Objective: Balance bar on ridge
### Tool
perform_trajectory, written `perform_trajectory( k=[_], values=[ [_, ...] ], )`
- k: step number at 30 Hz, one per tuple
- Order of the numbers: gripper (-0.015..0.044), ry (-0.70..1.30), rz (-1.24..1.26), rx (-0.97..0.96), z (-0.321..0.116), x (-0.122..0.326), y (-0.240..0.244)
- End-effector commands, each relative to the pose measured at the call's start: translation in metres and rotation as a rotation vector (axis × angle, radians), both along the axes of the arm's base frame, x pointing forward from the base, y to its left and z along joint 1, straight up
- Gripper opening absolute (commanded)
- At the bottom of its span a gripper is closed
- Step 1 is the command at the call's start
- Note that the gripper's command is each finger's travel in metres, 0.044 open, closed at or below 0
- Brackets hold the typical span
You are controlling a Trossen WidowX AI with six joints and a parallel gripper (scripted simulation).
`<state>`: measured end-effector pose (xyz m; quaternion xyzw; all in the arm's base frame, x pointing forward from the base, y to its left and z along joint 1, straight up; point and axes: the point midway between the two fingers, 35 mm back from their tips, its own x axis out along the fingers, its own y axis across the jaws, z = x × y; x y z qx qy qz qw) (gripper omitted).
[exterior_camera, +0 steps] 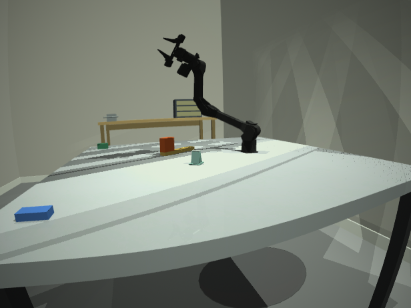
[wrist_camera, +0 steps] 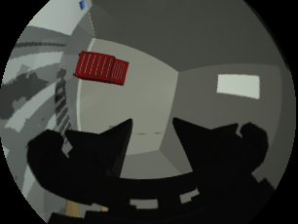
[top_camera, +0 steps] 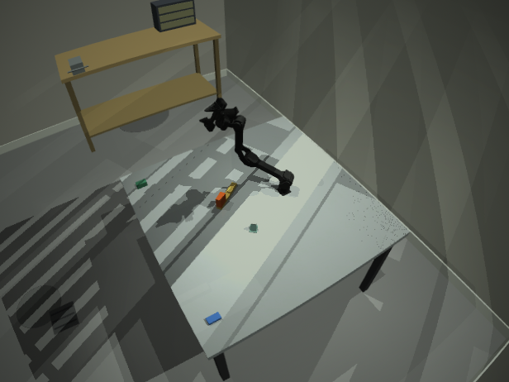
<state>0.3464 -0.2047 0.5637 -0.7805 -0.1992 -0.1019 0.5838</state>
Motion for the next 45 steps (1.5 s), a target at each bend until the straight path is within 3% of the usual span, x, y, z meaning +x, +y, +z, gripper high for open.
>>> perform_trajectory(
  k=[1, 23, 45],
  values=[
    [0.0315, -0.051, -0.044, -0.037, 0.016, -0.021, -0.001],
    [0.0315, -0.333, -0.406, -0.369, 0.105, -0.159, 0.031],
    [0.0315, -0.568, -0.697, -0.832, 0.15, -0.244, 0.148]
  ],
)
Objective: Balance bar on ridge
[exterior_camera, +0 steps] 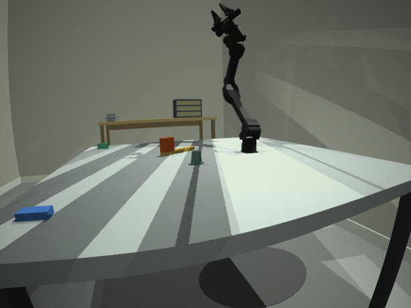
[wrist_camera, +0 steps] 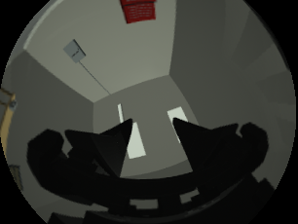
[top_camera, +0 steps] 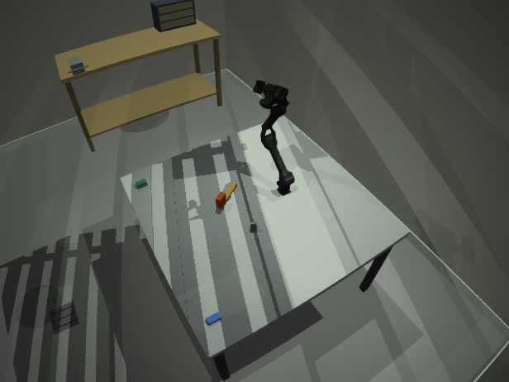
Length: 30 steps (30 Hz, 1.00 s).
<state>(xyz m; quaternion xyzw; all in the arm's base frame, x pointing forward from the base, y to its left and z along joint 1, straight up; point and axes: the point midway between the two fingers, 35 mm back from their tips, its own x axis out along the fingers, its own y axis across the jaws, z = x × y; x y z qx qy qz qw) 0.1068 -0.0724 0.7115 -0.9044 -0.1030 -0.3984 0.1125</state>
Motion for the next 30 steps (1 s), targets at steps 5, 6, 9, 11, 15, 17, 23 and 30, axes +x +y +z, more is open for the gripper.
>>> perform_trajectory(
  k=[5, 6, 9, 11, 15, 17, 23, 30],
  values=[
    [0.0315, -0.043, -0.09, -0.152, 0.005, -0.012, 0.044],
    [0.0315, -0.048, -0.104, -0.174, 0.005, -0.012, 0.05],
    [0.0315, -0.058, -0.141, -0.238, 0.005, -0.013, 0.068],
    [0.0315, -0.064, -0.164, -0.28, 0.005, -0.013, 0.08],
    [0.0315, -0.069, -0.207, -0.365, 0.002, -0.01, 0.104],
    [0.0315, -0.07, -0.228, -0.408, 0.0, -0.008, 0.116],
    [0.0315, -0.066, -0.286, -0.538, -0.009, 0.004, 0.148],
    [0.0315, -0.042, -0.347, -0.681, -0.024, 0.024, 0.18]
  ],
)
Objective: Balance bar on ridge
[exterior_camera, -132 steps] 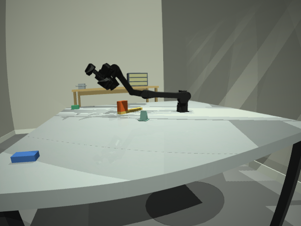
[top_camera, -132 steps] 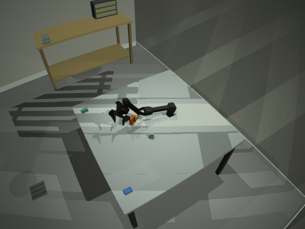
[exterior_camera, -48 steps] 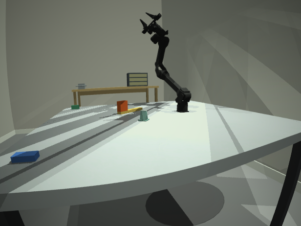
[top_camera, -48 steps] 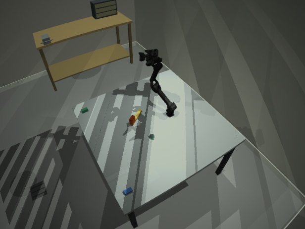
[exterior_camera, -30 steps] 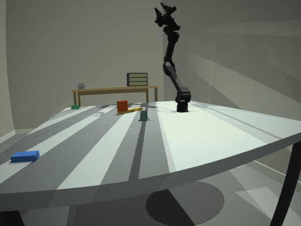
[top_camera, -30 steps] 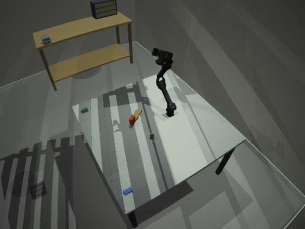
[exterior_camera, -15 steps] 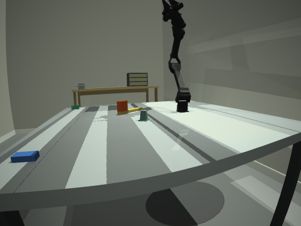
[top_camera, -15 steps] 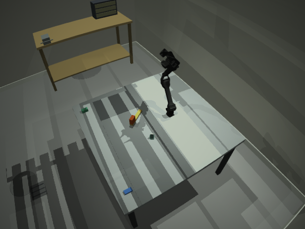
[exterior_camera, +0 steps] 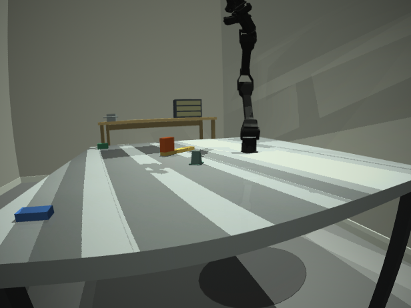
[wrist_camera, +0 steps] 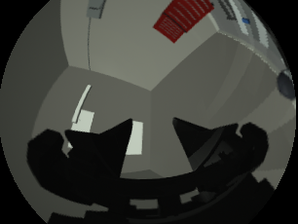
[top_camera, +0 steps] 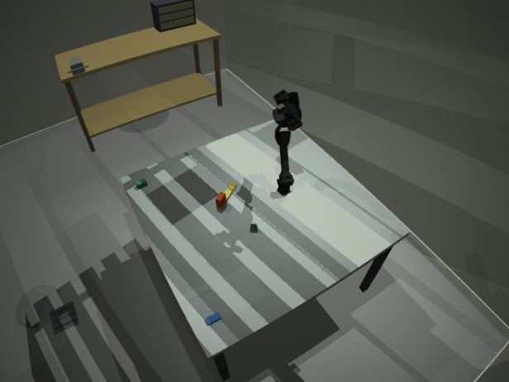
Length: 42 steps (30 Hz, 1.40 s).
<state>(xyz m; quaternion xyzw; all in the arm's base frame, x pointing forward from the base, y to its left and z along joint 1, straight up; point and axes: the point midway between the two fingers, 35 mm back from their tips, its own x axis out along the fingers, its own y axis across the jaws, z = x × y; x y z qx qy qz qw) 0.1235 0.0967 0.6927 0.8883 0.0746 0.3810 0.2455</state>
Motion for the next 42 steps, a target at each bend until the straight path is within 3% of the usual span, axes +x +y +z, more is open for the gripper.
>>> perform_trajectory(
  k=[1, 19, 42],
  values=[
    [0.0315, 0.016, -0.025, -0.056, -0.008, 0.01, 0.014],
    [0.0315, 0.106, -0.198, -0.228, -0.04, 0.072, 0.042],
    [0.0315, 0.4, -0.395, -0.63, -0.144, 0.189, 0.044]
  ],
)
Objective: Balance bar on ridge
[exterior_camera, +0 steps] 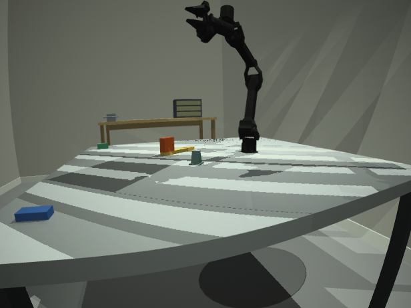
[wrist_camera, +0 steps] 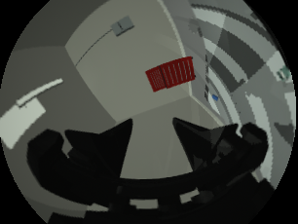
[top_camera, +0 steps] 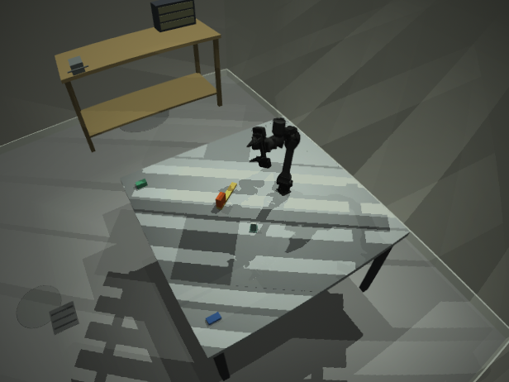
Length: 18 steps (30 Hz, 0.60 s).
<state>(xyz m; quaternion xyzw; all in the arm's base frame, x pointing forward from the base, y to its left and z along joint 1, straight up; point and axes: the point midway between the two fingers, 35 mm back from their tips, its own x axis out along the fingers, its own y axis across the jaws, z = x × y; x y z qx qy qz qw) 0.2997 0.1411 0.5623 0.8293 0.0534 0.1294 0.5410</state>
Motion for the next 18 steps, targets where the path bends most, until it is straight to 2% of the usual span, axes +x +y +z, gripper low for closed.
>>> perform_trajectory(
  k=[1, 18],
  values=[
    [0.0315, 0.067, -0.024, -0.044, -0.02, 0.018, -0.003],
    [0.0315, 0.465, -0.215, -0.146, -0.129, 0.089, -0.063]
  ],
)
